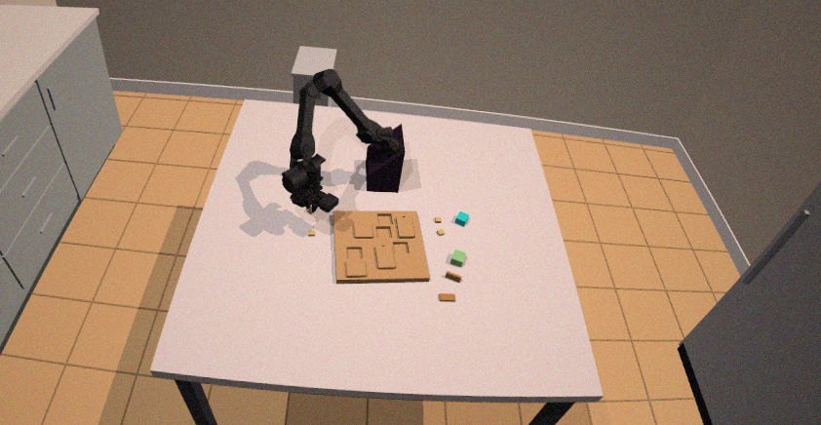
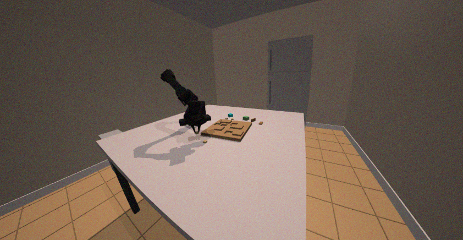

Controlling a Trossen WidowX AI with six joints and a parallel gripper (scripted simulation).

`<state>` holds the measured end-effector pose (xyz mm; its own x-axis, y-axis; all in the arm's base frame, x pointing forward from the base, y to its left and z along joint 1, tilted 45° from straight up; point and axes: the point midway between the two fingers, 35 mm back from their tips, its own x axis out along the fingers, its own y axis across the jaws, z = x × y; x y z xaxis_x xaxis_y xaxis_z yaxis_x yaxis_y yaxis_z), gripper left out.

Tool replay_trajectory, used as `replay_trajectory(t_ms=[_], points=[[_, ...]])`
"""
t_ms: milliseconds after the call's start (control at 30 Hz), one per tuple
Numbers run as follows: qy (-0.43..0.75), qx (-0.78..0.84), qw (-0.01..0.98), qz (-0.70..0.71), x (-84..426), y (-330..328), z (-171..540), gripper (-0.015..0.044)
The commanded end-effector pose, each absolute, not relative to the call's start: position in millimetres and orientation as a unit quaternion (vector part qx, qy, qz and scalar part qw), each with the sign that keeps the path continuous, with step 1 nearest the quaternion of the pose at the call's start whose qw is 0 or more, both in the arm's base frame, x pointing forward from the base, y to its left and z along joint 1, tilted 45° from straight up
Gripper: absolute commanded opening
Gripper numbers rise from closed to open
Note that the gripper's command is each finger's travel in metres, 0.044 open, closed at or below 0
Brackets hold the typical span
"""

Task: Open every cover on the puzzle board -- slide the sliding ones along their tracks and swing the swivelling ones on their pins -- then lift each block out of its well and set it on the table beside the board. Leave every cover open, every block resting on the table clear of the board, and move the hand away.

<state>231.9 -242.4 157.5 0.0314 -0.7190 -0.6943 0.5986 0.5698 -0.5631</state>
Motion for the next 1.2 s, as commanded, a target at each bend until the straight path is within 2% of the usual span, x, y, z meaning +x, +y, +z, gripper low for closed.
replay_trajectory(t_ms=[0, 1100, 1167], points=[[0.526, -0.059, 0.715, -0.457, 231.6, -246.6, 150.6, 0.0080], [0.524, -0.063, 0.715, -0.458, 226.9, -282.1, 116.9, 0.0080], [0.521, -0.061, 0.715, -0.462, 227.6, -281.3, 120.5, 0.0133]])
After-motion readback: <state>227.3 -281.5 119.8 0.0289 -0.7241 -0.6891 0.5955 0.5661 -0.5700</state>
